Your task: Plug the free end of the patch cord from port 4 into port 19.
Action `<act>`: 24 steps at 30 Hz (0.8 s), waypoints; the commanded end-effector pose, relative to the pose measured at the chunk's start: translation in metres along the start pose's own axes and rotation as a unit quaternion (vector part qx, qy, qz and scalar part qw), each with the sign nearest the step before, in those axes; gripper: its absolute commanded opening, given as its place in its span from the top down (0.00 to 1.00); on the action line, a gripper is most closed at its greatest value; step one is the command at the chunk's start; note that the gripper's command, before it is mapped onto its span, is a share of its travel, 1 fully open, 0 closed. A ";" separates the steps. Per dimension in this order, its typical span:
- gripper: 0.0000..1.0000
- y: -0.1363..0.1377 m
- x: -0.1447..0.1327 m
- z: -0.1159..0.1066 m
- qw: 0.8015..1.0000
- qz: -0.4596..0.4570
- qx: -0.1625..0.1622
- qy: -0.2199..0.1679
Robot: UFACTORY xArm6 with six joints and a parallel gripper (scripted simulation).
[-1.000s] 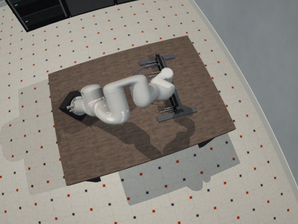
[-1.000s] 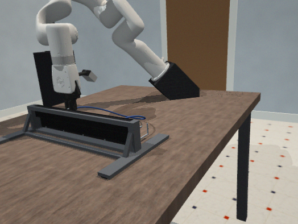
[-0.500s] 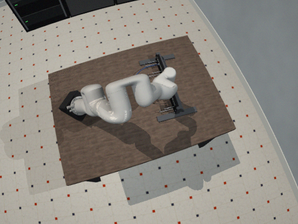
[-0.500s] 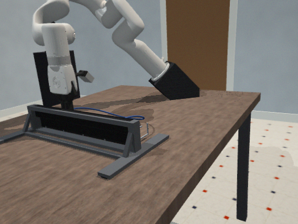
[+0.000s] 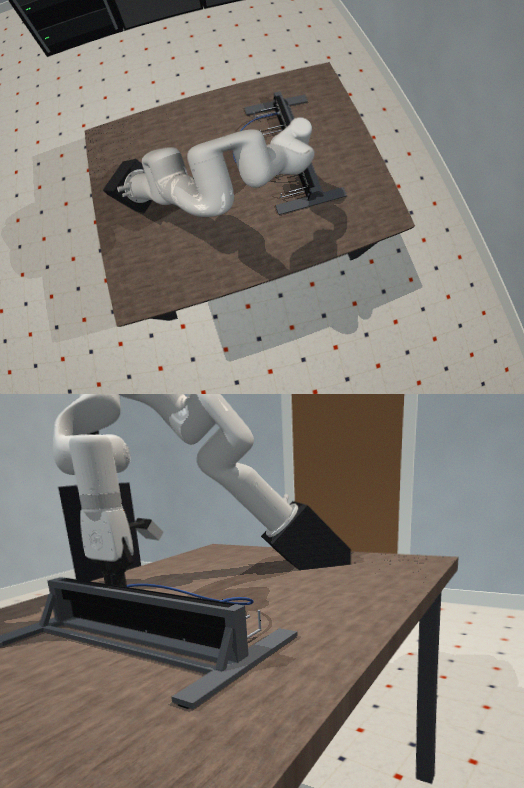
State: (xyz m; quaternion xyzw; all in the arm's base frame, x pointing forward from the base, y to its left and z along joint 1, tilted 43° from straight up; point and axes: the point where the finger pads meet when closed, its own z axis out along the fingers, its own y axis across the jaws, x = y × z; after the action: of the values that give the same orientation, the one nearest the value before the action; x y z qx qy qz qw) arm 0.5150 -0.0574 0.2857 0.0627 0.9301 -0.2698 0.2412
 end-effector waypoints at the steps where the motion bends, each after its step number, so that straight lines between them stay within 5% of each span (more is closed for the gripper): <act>1: 1.00 0.000 -0.002 -0.001 1.000 0.001 0.000 -0.002; 24: 1.00 0.000 -0.004 -0.001 1.000 0.001 0.000 -0.002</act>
State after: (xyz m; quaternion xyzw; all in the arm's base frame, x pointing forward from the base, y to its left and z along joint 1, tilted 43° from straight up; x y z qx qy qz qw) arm 0.5167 -0.0573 0.2867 0.0627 0.9301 -0.2698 0.2413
